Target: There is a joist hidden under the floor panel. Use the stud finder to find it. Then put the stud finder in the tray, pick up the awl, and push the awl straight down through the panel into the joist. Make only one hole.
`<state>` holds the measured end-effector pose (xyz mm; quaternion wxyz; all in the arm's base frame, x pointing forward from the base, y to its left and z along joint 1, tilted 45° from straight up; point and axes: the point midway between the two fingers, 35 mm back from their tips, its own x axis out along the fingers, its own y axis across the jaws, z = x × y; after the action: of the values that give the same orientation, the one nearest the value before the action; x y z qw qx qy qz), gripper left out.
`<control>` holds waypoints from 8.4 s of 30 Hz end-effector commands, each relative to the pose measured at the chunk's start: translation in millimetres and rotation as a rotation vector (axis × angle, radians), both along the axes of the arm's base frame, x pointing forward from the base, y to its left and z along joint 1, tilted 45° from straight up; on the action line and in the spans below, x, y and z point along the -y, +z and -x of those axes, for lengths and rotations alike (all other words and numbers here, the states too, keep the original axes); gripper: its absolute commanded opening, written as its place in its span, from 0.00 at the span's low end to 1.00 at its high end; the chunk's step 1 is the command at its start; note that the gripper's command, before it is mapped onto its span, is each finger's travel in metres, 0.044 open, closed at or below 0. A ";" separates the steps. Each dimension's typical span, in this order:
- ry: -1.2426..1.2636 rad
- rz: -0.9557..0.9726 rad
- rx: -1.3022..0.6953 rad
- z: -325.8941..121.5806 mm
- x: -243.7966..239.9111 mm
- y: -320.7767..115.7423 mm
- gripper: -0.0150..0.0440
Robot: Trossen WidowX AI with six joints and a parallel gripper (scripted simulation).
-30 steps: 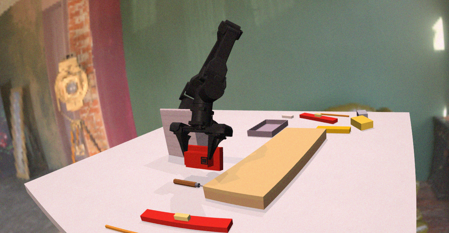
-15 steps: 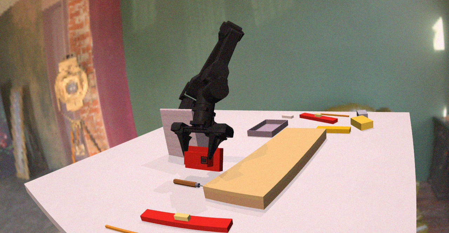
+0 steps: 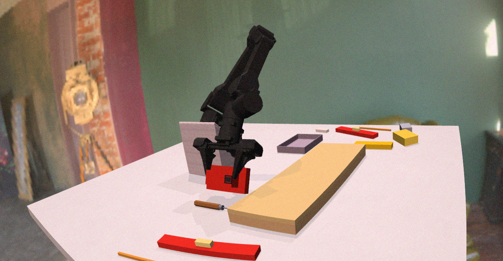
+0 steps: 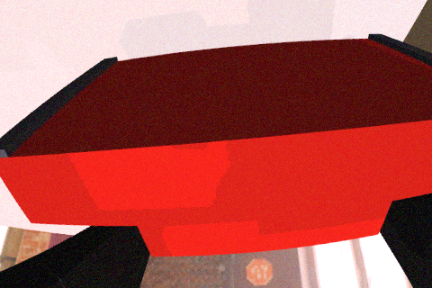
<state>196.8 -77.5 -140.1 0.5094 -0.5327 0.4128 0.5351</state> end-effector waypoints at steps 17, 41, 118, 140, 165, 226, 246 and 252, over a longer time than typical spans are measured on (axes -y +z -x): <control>-0.021 0.120 0.018 -0.2 -1.1 1.0 0.25; -0.037 0.247 0.037 0.6 -5.1 1.1 0.25; -0.058 0.435 0.078 -0.2 -19.4 -14.3 0.25; -0.049 0.424 0.074 2.3 -29.1 -15.6 0.90; -0.049 0.424 0.074 2.3 -29.1 -15.6 0.90; -0.049 0.424 0.074 2.3 -29.1 -15.6 0.90; -0.049 0.424 0.074 2.3 -29.1 -15.6 0.90; -0.049 0.424 0.074 2.3 -29.1 -15.6 0.90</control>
<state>195.0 -51.5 -154.8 0.4108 -0.6390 0.5149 0.3971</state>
